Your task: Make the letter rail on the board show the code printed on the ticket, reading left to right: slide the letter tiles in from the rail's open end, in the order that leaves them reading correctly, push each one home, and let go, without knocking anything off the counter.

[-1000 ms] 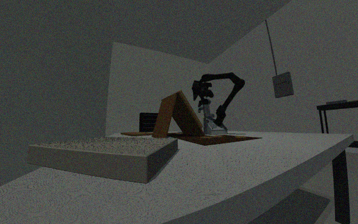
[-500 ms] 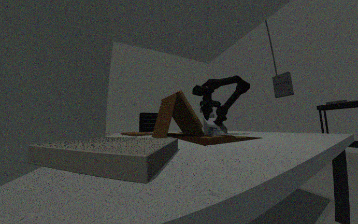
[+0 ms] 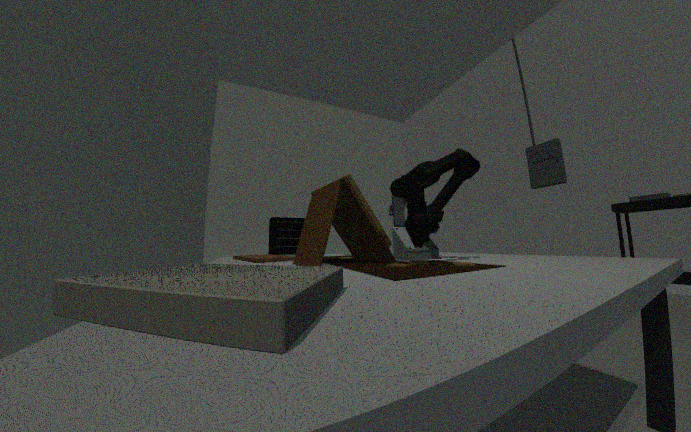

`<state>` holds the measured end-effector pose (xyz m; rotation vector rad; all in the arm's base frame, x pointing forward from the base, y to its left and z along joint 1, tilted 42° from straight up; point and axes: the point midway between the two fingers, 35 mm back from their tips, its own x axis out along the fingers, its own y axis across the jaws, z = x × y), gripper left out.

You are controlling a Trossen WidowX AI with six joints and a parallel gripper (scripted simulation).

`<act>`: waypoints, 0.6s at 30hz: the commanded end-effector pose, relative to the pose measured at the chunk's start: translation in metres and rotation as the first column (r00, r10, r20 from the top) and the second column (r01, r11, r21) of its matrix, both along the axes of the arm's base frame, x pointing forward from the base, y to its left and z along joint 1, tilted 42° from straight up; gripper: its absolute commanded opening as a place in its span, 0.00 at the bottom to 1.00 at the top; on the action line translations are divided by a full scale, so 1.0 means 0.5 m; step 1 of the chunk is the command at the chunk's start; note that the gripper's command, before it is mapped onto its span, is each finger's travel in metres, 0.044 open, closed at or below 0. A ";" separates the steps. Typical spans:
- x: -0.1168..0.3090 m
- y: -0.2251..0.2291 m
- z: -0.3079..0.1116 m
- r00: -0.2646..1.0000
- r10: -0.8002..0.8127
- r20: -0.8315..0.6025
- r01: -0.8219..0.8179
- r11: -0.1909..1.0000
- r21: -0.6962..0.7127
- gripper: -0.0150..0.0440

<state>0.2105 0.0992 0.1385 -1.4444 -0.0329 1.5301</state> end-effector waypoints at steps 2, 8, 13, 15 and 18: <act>0.002 0.013 -0.017 1.000 0.000 0.001 0.000 1.000 -0.007 0.83; 0.009 0.039 -0.054 1.000 0.000 0.001 0.000 1.000 -0.005 0.83; 0.009 0.038 -0.055 1.000 0.000 0.001 0.000 1.000 -0.005 0.83; 0.009 0.038 -0.055 1.000 0.000 0.001 0.000 1.000 -0.005 0.83; 0.009 0.038 -0.055 1.000 0.000 0.001 0.000 1.000 -0.005 0.83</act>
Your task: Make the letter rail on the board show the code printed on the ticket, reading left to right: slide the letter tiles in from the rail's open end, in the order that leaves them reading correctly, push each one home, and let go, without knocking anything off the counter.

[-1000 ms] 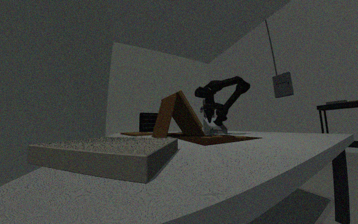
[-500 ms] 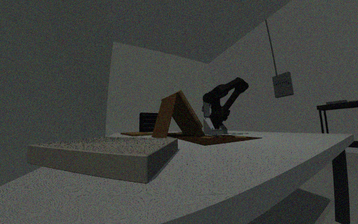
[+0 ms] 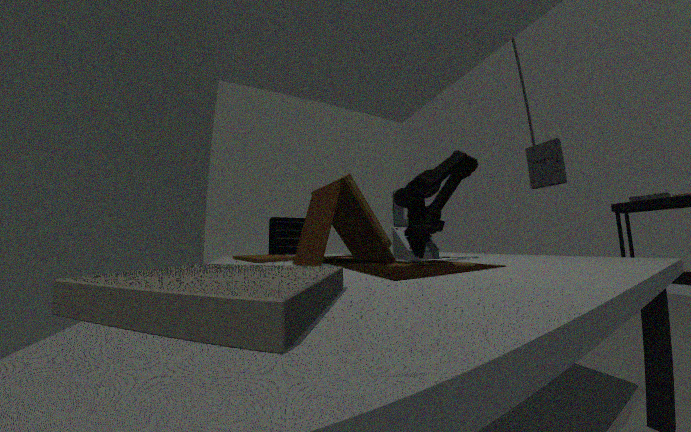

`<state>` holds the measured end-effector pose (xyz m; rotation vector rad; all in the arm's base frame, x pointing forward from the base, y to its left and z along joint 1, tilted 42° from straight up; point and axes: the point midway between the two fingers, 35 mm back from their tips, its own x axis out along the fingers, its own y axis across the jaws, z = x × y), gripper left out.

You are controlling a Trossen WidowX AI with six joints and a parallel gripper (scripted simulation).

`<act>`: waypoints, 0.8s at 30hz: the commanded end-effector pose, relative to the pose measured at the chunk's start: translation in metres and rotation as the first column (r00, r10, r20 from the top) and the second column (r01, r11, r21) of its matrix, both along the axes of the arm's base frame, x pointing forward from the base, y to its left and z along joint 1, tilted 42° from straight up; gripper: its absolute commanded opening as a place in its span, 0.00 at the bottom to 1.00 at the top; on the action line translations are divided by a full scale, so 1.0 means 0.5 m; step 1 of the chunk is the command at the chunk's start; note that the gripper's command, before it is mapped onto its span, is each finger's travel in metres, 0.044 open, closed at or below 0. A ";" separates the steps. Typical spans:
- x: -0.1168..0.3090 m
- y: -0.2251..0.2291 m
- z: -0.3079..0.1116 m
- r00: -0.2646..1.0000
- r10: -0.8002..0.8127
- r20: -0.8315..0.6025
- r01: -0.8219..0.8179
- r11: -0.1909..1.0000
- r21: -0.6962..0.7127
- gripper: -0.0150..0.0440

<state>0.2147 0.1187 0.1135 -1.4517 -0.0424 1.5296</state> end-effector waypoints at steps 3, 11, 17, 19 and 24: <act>0.000 -0.001 -0.005 1.000 -0.007 -0.007 0.007 1.000 -0.005 0.83; 0.004 0.010 -0.017 1.000 -0.007 -0.007 0.007 1.000 -0.005 0.83; 0.008 0.023 -0.032 1.000 -0.007 -0.007 0.007 1.000 -0.004 0.83; 0.008 0.024 -0.033 1.000 -0.007 -0.007 0.007 1.000 -0.004 0.83; 0.008 0.024 -0.033 1.000 -0.007 -0.007 0.007 1.000 -0.004 0.83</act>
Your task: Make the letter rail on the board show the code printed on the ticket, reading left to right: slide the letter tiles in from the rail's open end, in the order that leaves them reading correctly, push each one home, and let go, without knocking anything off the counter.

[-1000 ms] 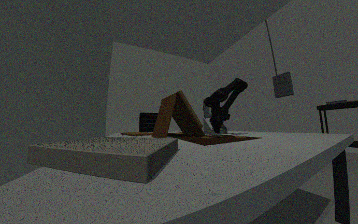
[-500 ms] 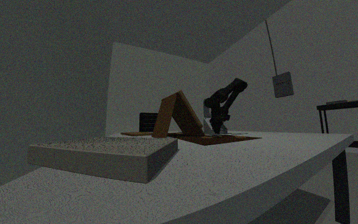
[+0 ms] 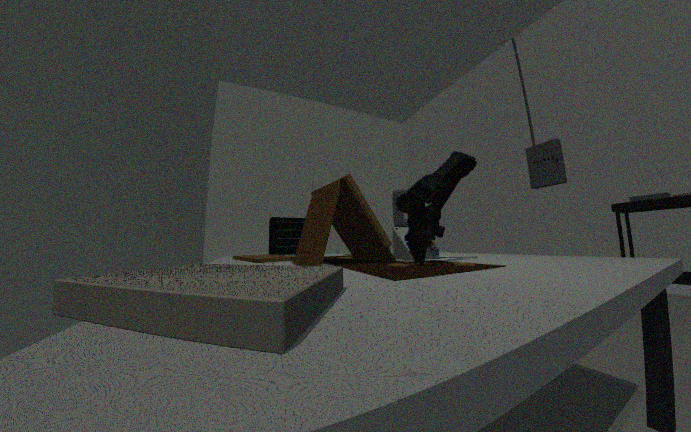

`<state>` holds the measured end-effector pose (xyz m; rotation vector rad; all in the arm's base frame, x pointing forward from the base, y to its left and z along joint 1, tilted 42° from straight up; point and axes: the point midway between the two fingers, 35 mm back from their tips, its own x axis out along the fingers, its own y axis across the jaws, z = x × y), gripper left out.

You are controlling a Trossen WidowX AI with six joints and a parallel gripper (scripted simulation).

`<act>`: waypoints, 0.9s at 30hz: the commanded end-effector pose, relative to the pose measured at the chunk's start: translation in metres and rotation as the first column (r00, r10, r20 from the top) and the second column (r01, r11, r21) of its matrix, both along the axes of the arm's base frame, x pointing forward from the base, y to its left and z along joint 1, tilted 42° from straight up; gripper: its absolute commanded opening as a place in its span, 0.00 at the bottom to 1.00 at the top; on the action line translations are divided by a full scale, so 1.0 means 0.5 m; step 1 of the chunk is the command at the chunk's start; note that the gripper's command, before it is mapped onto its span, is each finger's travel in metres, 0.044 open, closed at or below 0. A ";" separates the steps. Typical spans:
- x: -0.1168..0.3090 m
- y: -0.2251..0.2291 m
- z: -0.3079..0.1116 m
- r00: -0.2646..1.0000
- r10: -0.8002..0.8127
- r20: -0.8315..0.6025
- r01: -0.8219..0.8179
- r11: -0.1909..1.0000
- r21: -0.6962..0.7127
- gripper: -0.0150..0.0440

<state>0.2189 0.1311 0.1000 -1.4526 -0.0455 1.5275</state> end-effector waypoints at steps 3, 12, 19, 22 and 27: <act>0.000 -0.001 -0.006 1.000 -0.007 -0.009 0.007 1.000 -0.005 0.83; 0.000 -0.001 -0.006 1.000 -0.007 -0.009 0.007 1.000 -0.005 0.81; 0.000 -0.001 -0.006 1.000 -0.007 -0.009 0.007 1.000 -0.005 0.73; 0.000 -0.001 -0.006 1.000 -0.007 -0.009 0.007 1.000 -0.005 0.69; 0.000 -0.001 -0.004 1.000 -0.007 -0.009 0.007 1.000 -0.005 0.61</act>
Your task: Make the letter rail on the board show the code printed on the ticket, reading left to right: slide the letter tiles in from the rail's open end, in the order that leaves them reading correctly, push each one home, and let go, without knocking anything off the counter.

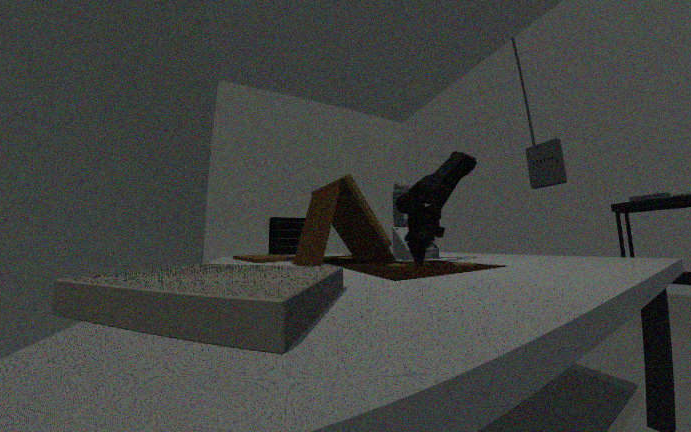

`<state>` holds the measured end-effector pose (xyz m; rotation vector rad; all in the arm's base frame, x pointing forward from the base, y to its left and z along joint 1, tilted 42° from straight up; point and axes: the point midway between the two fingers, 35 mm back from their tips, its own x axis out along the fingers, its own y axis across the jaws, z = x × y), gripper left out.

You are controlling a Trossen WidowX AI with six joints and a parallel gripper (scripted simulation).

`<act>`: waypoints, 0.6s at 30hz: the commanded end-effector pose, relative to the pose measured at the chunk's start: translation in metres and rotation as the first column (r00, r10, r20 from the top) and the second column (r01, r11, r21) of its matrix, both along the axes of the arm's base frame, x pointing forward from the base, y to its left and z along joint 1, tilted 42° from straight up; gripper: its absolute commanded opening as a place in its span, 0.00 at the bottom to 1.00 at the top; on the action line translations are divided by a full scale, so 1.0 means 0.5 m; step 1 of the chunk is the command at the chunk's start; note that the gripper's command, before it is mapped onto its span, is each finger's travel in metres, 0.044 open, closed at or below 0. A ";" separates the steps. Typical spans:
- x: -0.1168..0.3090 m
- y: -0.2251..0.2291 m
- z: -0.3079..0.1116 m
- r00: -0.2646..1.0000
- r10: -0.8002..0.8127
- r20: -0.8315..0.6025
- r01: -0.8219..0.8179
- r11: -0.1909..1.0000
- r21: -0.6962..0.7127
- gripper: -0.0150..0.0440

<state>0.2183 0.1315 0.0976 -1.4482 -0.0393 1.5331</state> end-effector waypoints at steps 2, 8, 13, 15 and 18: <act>-0.001 -0.004 0.004 1.000 -0.007 -0.002 0.007 1.000 -0.004 0.52; -0.003 -0.009 0.007 1.000 -0.007 -0.002 0.007 1.000 -0.004 0.25; -0.004 -0.013 0.009 1.000 -0.007 -0.002 0.007 1.000 -0.004 0.25; -0.004 -0.016 0.010 1.000 -0.007 -0.002 0.007 1.000 -0.004 0.25; -0.005 -0.019 0.011 1.000 -0.007 -0.002 0.007 1.000 -0.004 0.25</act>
